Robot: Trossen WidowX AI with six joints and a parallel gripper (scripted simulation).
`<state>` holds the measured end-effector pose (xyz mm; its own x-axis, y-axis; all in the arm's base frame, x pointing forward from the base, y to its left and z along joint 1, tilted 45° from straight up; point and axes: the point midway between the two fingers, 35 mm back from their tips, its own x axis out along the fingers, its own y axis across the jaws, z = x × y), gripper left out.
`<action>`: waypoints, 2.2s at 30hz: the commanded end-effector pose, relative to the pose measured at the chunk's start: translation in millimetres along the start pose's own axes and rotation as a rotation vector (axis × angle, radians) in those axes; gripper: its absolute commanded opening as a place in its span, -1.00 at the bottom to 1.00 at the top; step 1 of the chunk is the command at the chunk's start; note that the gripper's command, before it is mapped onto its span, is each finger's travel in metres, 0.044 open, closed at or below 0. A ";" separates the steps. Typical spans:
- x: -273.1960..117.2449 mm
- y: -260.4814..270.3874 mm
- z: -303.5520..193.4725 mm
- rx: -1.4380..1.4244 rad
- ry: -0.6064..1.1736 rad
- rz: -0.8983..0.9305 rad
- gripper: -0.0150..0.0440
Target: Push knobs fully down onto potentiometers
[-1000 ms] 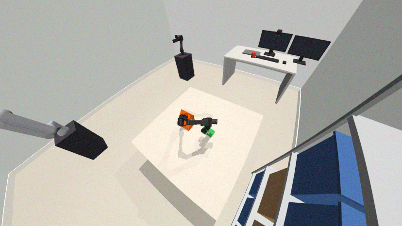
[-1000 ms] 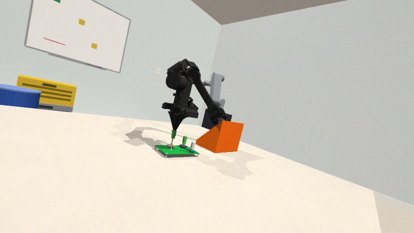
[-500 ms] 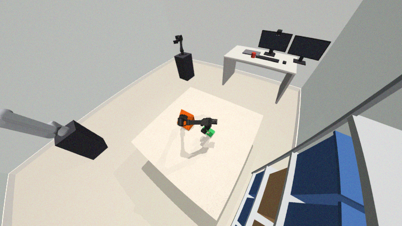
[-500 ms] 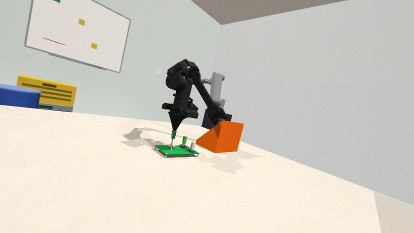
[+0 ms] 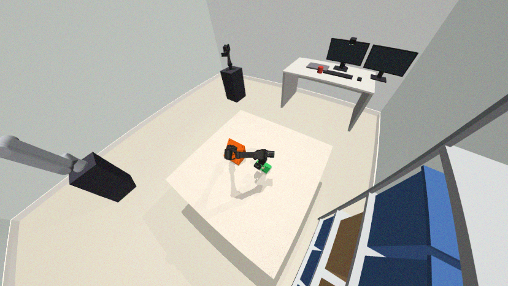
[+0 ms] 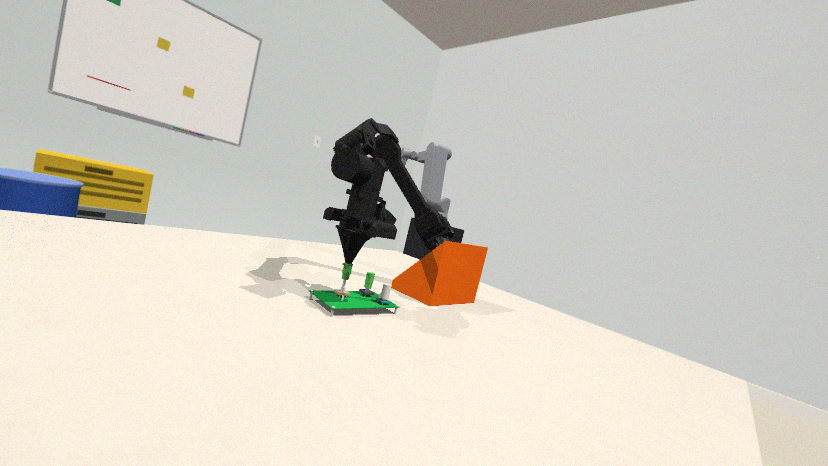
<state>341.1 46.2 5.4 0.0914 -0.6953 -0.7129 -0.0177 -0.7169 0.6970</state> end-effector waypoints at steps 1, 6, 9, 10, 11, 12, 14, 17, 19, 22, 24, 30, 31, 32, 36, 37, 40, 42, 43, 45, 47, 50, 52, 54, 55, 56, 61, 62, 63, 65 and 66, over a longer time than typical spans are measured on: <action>7.5 1.0 -0.6 0.009 -0.009 0.001 -0.49; 11.6 1.0 -0.5 0.009 -0.009 0.001 -0.49; 13.1 1.0 -0.5 0.009 -0.009 0.001 -0.49; 13.1 1.0 -0.5 0.009 -0.009 0.001 -0.49; 13.1 1.0 -0.5 0.009 -0.009 0.001 -0.49; 13.1 1.0 -0.5 0.009 -0.009 0.001 -0.49; 13.1 1.0 -0.5 0.009 -0.009 0.001 -0.49; 13.8 1.1 -0.5 0.009 -0.009 0.001 -0.49; 15.3 1.1 -0.5 0.009 -0.009 0.002 -0.49; 17.3 1.1 -0.5 0.009 -0.009 0.002 -0.49; 17.3 1.1 -0.5 0.009 -0.009 0.002 -0.49; 17.3 1.1 -0.5 0.009 -0.009 0.002 -0.49; 17.5 1.1 -0.5 0.009 -0.009 0.002 -0.49; 17.9 1.1 -0.5 0.009 -0.009 0.002 -0.49; 20.3 1.1 -0.5 0.009 -0.009 0.002 -0.49; 20.3 1.1 -0.5 0.009 -0.009 0.002 -0.49; 20.3 1.1 -0.5 0.009 -0.009 0.002 -0.49; 20.3 1.1 -0.5 0.009 -0.009 0.002 -0.49; 20.3 1.1 -0.5 0.009 -0.009 0.002 -0.49; 20.3 1.1 -0.5 0.009 -0.009 0.002 -0.49; 20.9 1.1 -0.5 0.009 -0.009 0.002 -0.49; 22.3 1.1 -0.5 0.009 -0.009 0.002 -0.49; 22.3 1.1 -0.5 0.009 -0.009 0.002 -0.49; 22.3 1.1 -0.5 0.009 -0.009 0.002 -0.49; 22.3 1.1 -0.5 0.009 -0.009 0.002 -0.49; 22.3 1.1 -0.5 0.009 -0.009 0.002 -0.49; 22.5 1.1 -0.5 0.009 -0.009 0.002 -0.49; 22.9 1.1 -0.5 0.009 -0.009 0.002 -0.49; 23.1 1.1 -0.5 0.009 -0.009 0.002 -0.49; 23.1 1.1 -0.5 0.009 -0.009 0.002 -0.49; 23.1 1.1 -0.5 0.009 -0.009 0.002 -0.49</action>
<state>342.2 36.7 -3.8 0.0957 -0.6914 -0.7161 -0.0185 -0.7205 0.6932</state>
